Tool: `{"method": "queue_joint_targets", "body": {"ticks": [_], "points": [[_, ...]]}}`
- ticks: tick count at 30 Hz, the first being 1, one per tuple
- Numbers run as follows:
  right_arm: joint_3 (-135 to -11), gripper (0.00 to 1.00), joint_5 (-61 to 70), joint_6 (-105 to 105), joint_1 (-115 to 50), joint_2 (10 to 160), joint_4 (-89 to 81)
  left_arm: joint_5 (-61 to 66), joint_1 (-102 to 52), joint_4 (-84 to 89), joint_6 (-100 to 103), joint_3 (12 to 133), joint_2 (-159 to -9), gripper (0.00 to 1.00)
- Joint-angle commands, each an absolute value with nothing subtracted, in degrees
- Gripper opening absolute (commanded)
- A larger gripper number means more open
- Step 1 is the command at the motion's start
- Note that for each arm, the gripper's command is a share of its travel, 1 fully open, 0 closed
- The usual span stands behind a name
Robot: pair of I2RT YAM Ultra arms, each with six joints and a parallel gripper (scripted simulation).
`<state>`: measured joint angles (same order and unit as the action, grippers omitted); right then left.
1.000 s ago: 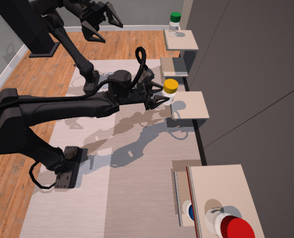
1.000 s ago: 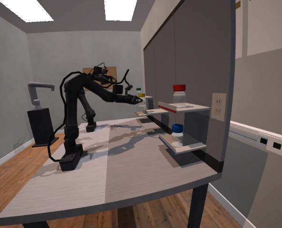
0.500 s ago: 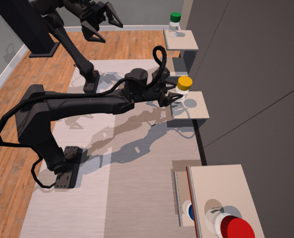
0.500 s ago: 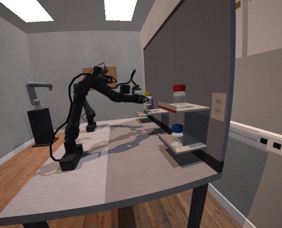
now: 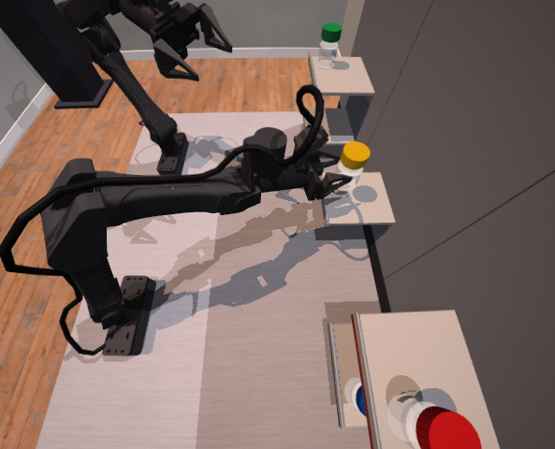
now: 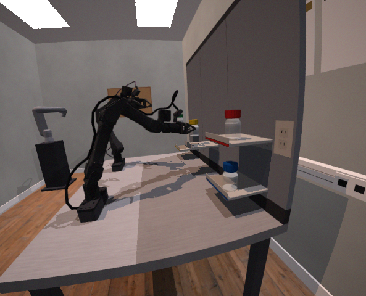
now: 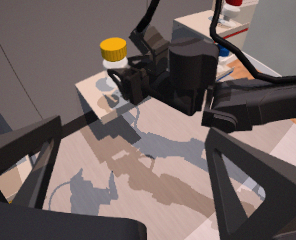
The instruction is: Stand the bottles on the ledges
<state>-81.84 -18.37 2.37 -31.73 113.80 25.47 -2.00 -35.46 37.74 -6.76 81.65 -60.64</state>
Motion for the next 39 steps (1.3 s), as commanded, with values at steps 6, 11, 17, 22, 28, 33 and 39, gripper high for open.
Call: {"method": "queue_joint_targets", "body": {"ticks": [6,11,17,22,28,33,39], "points": [[-83.9,0.50,-17.9,2.1,-31.3,113.2,28.9,-1.9,-34.7,38.4,-6.6,81.4,-59.5,1.00],[-83.4,0.50,-17.8,2.0,-31.2,113.8,30.5,-1.9,-34.7,38.4,-6.6,81.4,-59.5,1.00],[-80.9,0.50,-17.8,2.0,-31.1,115.3,32.2,-1.9,-34.7,38.4,-6.6,81.4,-59.5,1.00],[-80.4,0.50,-17.8,2.0,-31.1,115.1,33.2,-1.9,-34.7,38.4,-6.6,81.4,-59.5,1.00],[-80.1,0.50,-17.7,1.8,-31.1,115.6,34.9,-1.9,-34.7,38.4,-6.6,81.4,-59.5,1.00],[-78.9,0.50,-17.7,1.8,-31.1,116.8,36.4,-1.9,-34.7,38.4,-6.6,81.4,-59.5,1.00],[-77.4,0.50,-17.6,1.8,-31.0,118.1,38.7,-1.9,-34.7,38.4,-6.6,81.4,-59.5,1.00]]}}
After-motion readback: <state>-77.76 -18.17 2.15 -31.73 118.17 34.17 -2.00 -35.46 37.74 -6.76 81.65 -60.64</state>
